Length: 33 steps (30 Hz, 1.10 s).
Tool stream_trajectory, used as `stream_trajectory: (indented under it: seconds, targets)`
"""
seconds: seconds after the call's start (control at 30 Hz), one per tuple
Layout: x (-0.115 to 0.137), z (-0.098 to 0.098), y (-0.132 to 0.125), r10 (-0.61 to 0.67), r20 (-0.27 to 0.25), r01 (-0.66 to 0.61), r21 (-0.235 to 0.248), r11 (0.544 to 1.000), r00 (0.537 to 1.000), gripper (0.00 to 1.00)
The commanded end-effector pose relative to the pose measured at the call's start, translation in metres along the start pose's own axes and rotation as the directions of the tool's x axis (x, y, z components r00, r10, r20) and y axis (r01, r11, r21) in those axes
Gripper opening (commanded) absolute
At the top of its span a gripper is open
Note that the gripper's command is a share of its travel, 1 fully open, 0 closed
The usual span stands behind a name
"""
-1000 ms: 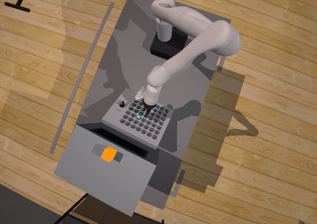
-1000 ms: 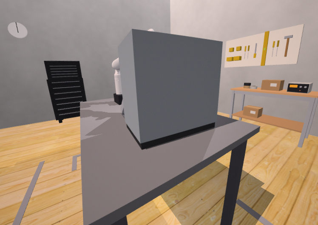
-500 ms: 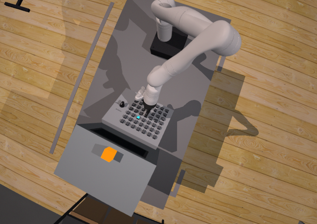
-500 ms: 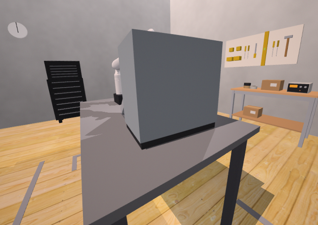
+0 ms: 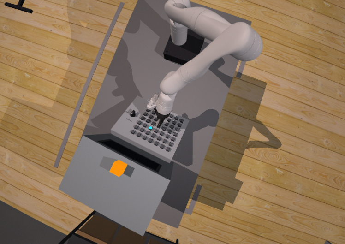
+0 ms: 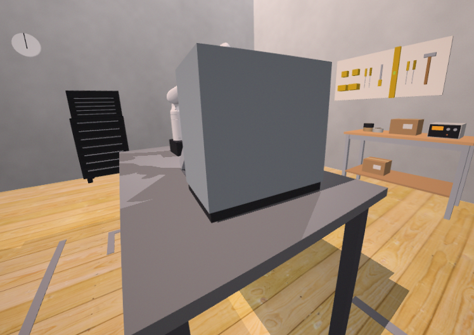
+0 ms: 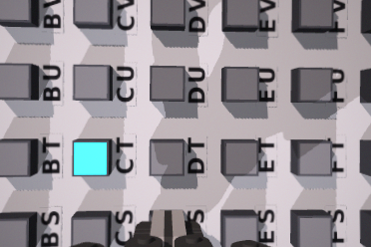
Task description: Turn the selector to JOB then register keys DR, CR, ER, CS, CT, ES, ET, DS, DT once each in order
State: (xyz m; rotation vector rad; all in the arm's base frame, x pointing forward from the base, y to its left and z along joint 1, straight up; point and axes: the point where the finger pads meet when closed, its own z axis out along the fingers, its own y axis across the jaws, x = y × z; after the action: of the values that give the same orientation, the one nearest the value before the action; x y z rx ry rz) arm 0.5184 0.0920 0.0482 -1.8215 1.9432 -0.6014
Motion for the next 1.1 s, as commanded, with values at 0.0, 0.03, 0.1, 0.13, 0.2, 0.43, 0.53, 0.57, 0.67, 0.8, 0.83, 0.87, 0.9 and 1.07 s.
stream_trajectory:
  seconds: [0.0, 0.03, 0.1, 0.13, 0.2, 0.43, 0.53, 0.57, 0.67, 0.8, 0.83, 0.87, 0.9, 1.07]
  targets:
    - [0.000, -0.001, -0.001, 0.000, 0.000, 0.000, 0.001, 1.000, 1.000, 0.10]
    - [0.000, -0.001, -0.001, 0.000, 0.000, 0.000, 0.001, 1.000, 1.000, 0.10]
    - [0.000, -0.002, -0.001, 0.000, 0.000, 0.000, 0.001, 1.000, 1.000, 0.10]
    - [0.000, -0.002, -0.001, 0.000, 0.000, 0.000, 0.001, 1.000, 1.000, 0.10]
    - [0.000, -0.003, -0.001, 0.000, 0.000, 0.000, 0.001, 1.000, 1.000, 0.10]
    - [0.000, -0.013, -0.001, 0.000, 0.000, 0.000, 0.001, 1.000, 1.000, 0.10]
    - [0.000, -0.018, -0.001, 0.000, 0.000, 0.000, 0.001, 1.000, 1.000, 0.10]
    - [0.000, -0.020, -0.001, 0.000, 0.000, 0.000, 0.001, 1.000, 1.000, 0.10]
    - [0.000, -0.025, -0.001, 0.000, 0.000, 0.000, 0.001, 1.000, 1.000, 0.10]
    - [0.000, -0.027, -0.001, 0.000, 0.000, 0.000, 0.001, 1.000, 1.000, 0.10]
    - [0.000, -0.028, -0.001, 0.000, 0.000, 0.000, 0.001, 1.000, 1.000, 0.10]
    - [0.000, -0.029, -0.001, 0.000, 0.000, 0.000, 0.001, 1.000, 1.000, 0.10]
    - [0.000, -0.030, -0.001, 0.000, 0.000, 0.000, 0.001, 1.000, 1.000, 0.10]
    - [0.000, -0.032, -0.001, 0.000, 0.000, 0.000, 0.001, 1.000, 1.000, 0.10]
